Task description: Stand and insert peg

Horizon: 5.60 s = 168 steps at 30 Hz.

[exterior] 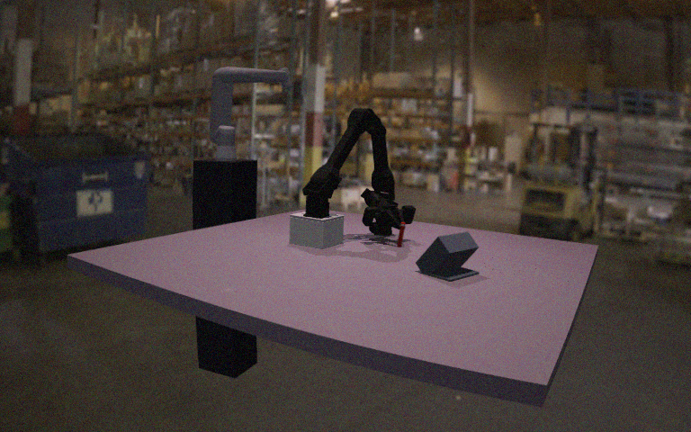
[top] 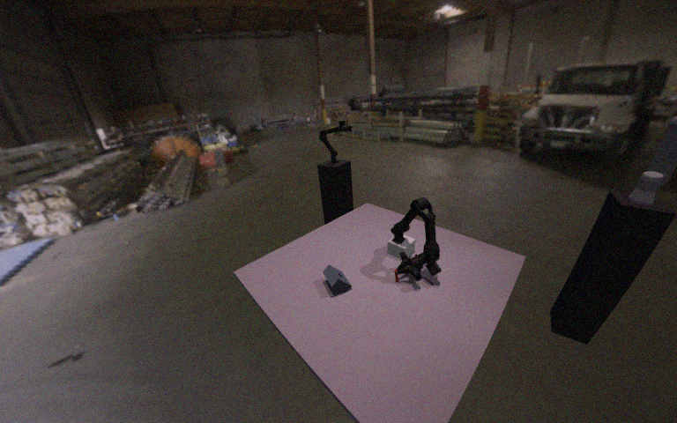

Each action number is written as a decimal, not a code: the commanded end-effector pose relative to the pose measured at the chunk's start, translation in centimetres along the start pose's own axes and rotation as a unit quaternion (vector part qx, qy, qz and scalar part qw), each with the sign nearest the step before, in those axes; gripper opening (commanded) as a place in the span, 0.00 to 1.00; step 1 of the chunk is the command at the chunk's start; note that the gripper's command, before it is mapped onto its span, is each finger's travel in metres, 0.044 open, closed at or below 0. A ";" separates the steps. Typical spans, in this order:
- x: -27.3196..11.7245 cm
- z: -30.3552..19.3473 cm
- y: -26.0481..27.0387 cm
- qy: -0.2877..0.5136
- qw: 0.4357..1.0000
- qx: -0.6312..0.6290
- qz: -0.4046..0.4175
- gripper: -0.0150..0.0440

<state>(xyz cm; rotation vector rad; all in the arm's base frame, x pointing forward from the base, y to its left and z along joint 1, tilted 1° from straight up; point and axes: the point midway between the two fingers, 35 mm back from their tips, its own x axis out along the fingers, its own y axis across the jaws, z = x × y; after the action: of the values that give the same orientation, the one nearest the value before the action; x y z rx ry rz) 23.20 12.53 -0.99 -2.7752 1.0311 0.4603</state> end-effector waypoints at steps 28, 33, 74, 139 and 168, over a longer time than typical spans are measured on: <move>-0.3 0.4 0.0 0.010 1.000 -0.005 -0.003 0.34; -0.4 0.4 -0.1 0.013 1.000 -0.006 -0.004 0.34; -0.7 0.7 -0.1 0.033 0.999 -0.015 -0.011 0.34; -0.9 0.8 -0.1 0.045 0.999 -0.021 -0.019 0.83; -6.0 -14.1 0.2 0.029 0.999 -0.024 0.000 1.00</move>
<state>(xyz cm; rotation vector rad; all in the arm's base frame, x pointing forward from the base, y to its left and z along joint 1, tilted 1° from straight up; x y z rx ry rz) 22.10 13.22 14.32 -2.8595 0.9998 0.3657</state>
